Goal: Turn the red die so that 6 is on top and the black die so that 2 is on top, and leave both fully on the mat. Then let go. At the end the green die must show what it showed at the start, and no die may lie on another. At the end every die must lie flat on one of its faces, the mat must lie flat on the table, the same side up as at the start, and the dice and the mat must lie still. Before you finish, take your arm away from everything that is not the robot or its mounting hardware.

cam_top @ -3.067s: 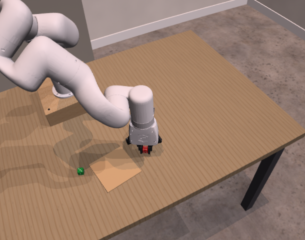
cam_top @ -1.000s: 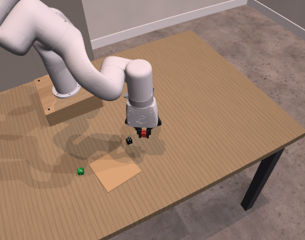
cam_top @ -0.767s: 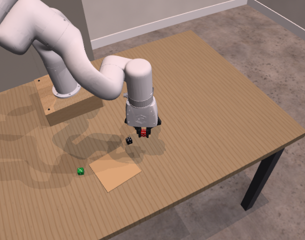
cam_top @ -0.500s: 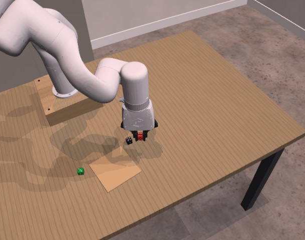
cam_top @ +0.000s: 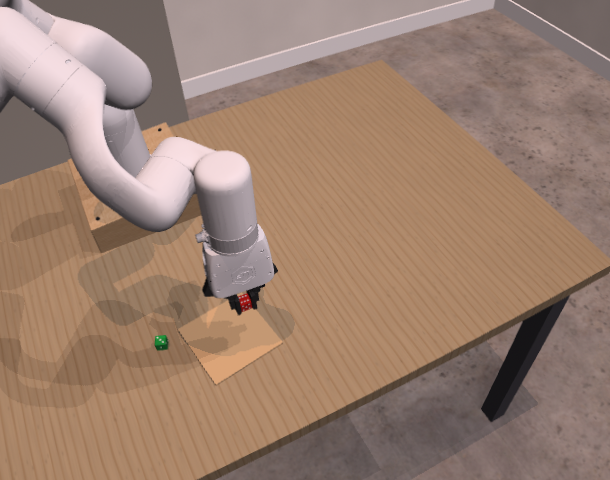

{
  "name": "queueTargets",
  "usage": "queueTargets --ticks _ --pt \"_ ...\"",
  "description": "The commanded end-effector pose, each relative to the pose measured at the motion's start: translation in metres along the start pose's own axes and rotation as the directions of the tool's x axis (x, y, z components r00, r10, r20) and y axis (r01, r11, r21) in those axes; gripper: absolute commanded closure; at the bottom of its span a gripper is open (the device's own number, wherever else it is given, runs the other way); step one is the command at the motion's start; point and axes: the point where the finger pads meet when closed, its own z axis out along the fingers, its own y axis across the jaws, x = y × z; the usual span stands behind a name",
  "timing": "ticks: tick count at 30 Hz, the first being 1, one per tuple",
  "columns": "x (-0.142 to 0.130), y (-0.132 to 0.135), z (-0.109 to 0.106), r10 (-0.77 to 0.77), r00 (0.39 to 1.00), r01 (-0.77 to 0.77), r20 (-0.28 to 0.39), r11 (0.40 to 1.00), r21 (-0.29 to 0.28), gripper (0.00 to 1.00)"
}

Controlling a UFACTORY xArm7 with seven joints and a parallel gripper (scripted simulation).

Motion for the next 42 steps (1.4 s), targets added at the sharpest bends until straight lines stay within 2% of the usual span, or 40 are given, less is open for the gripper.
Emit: queueTargets --ticks 1,5,24,31,33,42 --pt "-0.007 -0.017 -0.002 -0.106 0.994 0.106 -0.007 0.994 -0.020 0.85" --pt "-0.010 -0.029 -0.003 -0.165 0.986 0.164 -0.005 0.986 -0.020 0.85" --pt "-0.011 -0.029 0.002 -0.166 0.986 0.166 -0.005 0.986 -0.020 0.85" --pt "-0.011 -0.029 0.024 -0.166 0.986 0.166 -0.005 0.986 -0.020 0.85" --pt "-0.011 -0.029 0.024 -0.166 0.986 0.166 -0.005 0.986 -0.020 0.85" --pt "-0.010 -0.028 0.067 -0.166 0.986 0.166 -0.005 0.986 -0.020 0.85"
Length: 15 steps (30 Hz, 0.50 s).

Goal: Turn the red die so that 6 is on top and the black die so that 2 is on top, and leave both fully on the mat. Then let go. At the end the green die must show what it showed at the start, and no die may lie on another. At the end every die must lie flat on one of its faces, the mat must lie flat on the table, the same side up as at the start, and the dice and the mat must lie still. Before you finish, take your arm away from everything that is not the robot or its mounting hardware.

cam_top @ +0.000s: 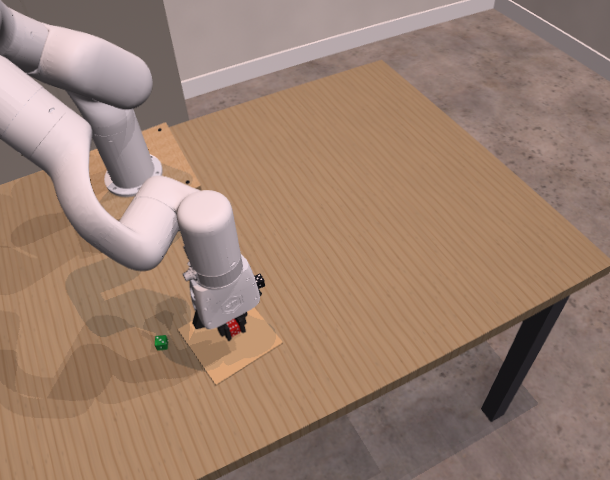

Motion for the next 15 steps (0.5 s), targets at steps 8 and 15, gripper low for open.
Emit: queueTargets --ticks 8,15 --pt "-0.004 0.000 0.039 0.001 1.000 -0.001 0.006 1.000 0.002 0.85" --pt "-0.004 0.000 0.044 0.001 1.000 -0.001 0.006 1.000 0.002 0.85"
